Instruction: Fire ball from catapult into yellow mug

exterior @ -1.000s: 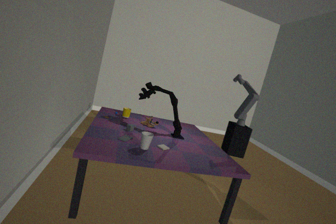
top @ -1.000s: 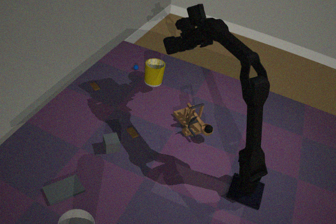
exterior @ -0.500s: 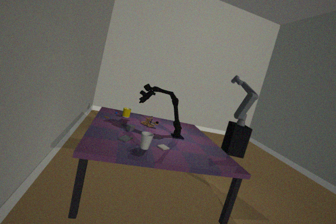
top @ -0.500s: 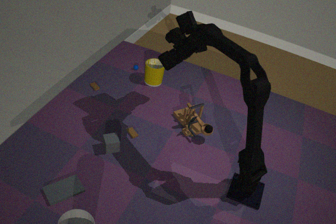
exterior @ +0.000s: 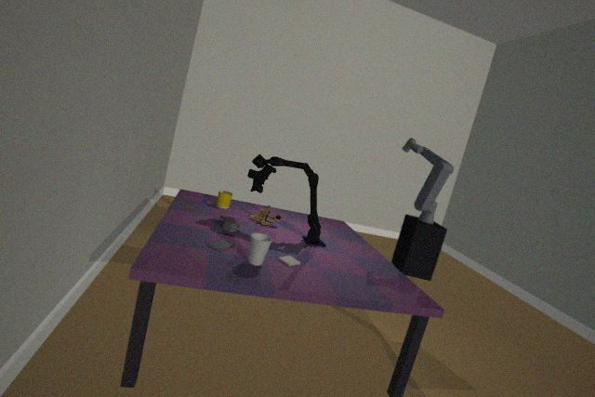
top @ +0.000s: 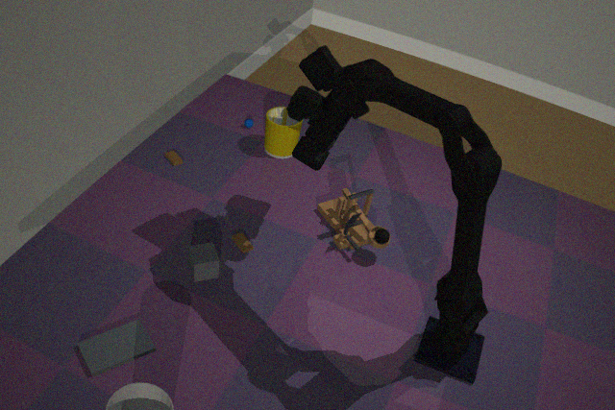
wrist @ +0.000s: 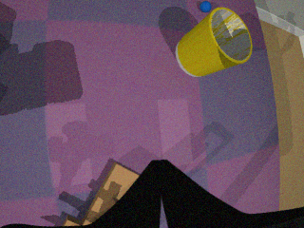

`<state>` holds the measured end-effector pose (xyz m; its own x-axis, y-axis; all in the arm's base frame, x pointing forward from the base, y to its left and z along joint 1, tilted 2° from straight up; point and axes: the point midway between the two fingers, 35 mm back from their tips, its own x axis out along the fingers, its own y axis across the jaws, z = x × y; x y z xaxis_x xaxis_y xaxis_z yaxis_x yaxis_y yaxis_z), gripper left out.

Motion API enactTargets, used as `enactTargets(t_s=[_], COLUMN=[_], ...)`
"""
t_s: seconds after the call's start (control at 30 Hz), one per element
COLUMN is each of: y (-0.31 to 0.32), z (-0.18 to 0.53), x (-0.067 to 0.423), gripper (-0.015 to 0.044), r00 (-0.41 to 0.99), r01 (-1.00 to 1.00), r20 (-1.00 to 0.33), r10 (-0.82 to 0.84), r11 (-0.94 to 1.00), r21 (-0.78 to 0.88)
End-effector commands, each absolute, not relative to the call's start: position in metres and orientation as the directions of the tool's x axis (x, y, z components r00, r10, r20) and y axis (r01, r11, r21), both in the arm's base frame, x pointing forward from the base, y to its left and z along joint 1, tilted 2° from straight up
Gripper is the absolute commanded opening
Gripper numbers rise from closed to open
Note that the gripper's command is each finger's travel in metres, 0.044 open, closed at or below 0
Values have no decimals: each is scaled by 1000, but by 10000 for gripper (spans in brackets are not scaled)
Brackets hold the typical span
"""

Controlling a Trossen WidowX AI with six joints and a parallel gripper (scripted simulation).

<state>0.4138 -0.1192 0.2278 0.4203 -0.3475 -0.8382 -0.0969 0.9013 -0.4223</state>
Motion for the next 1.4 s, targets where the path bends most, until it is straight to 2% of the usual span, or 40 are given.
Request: enactTargets(t_s=[0.0,0.33,0.67,1.03,1.37], y=[-108,-81,-63,-50,-43], z=[216,195,180,168,162], x=[401,369,335,299,267], gripper=[0,0,0,0,0], r00=[369,263,176,109,83], r01=[-197,-455,-692,-891,-986], r20=[-855,-869,-852,-801,-729], r10=[-365,-419,-494,-589,-679], r11=[868,741,553,299,52], r21=[-456,-495,-463,-342,-161])
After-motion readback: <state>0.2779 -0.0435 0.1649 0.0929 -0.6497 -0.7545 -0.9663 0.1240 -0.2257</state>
